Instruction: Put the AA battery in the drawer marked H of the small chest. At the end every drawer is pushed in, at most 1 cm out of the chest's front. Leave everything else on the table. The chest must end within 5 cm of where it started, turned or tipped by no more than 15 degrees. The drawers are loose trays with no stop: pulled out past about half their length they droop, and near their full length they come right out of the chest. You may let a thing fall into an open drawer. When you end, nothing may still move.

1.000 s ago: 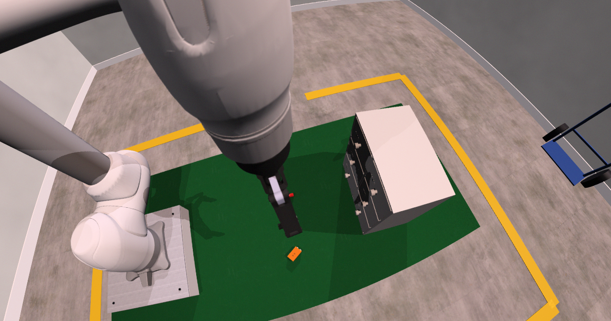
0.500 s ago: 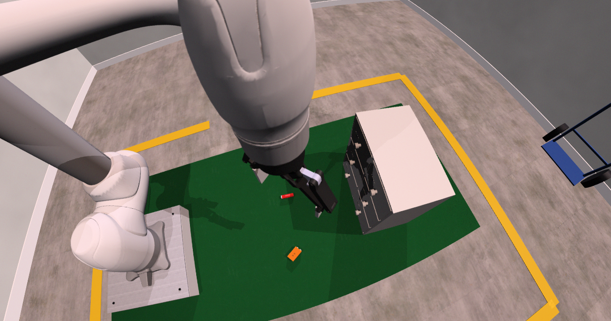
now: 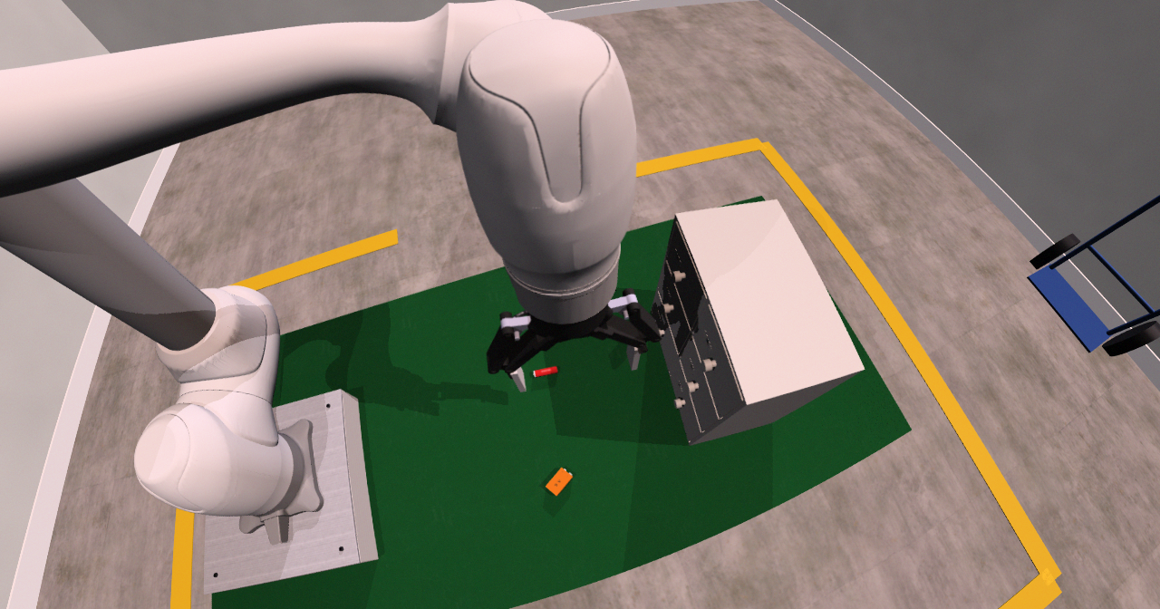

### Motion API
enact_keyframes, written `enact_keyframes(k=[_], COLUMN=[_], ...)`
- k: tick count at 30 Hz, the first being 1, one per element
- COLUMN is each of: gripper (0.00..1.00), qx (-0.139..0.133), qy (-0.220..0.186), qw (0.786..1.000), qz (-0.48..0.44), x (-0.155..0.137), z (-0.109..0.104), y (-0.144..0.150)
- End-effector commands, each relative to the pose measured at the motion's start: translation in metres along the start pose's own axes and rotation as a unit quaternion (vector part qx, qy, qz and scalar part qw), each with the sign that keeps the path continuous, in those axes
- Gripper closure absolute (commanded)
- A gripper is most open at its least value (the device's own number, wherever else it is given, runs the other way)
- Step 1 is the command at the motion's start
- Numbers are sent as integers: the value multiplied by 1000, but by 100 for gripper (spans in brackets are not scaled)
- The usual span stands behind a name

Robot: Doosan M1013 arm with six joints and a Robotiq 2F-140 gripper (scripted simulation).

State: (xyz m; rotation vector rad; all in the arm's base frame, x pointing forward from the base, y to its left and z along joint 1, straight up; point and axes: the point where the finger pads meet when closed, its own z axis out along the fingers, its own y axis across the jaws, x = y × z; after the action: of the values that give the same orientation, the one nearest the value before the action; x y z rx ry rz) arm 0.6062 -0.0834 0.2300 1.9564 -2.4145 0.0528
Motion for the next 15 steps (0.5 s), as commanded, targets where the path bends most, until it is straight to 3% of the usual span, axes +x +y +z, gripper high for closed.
enact_keyframes(k=[1,6,14,15], gripper=[0,0,0,0], qx=[3,5,7,7], qy=[-6,-2,2,2], qw=[990,966,894,894], qz=[-139,-258,-448,-448], x=[-4,-8,-10,-10], z=[14,29,39,39], y=[-6,-11,-14,-14])
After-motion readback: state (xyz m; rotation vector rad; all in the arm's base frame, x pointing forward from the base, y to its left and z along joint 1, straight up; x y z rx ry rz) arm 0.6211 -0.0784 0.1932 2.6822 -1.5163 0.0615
